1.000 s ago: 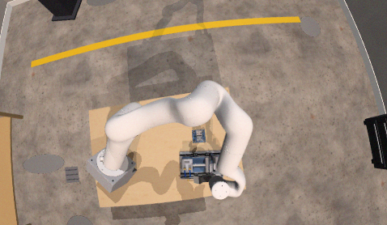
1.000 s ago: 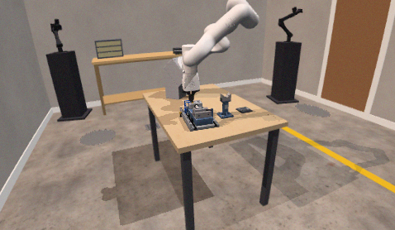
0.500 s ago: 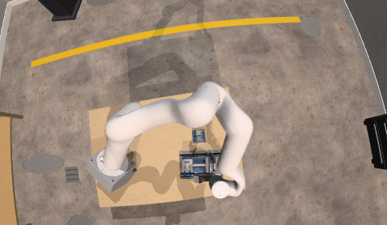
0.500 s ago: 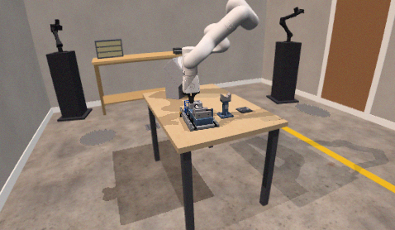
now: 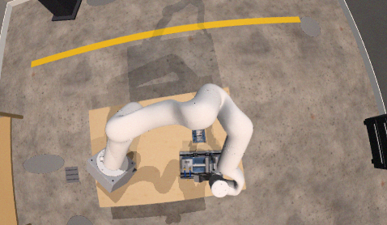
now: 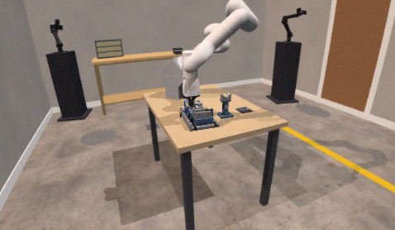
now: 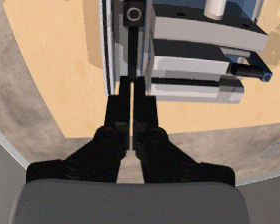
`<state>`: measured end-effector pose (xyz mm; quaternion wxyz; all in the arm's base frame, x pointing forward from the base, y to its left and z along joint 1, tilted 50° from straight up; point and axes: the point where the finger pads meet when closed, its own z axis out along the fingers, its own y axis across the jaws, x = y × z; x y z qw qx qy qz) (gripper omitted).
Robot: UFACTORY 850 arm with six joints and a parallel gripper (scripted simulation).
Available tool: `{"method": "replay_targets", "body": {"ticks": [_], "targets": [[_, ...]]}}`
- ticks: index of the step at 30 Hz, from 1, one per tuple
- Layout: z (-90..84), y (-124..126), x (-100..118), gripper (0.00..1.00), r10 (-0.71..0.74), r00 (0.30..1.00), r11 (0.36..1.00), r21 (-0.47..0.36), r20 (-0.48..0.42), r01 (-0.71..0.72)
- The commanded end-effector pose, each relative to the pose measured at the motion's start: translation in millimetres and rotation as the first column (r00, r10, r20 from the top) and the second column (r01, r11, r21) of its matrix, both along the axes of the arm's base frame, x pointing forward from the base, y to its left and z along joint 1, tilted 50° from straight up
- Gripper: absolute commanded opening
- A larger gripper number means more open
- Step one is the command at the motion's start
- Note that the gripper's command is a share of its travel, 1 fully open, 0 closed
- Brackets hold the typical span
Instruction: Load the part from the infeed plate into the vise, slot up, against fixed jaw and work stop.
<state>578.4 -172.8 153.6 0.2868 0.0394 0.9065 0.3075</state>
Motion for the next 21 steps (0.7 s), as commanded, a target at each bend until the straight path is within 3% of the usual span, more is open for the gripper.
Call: {"method": "replay_targets", "body": {"ticks": [1, 21], "targets": [[-3.1, 2.2, 3.7, 0.0, -0.001, 1.0, 1.0, -0.001, 0.001, 0.001], [-10.9, 8.6, 11.0, 0.0, -0.001, 1.0, 1.0, -0.001, 0.001, 0.001]]}}
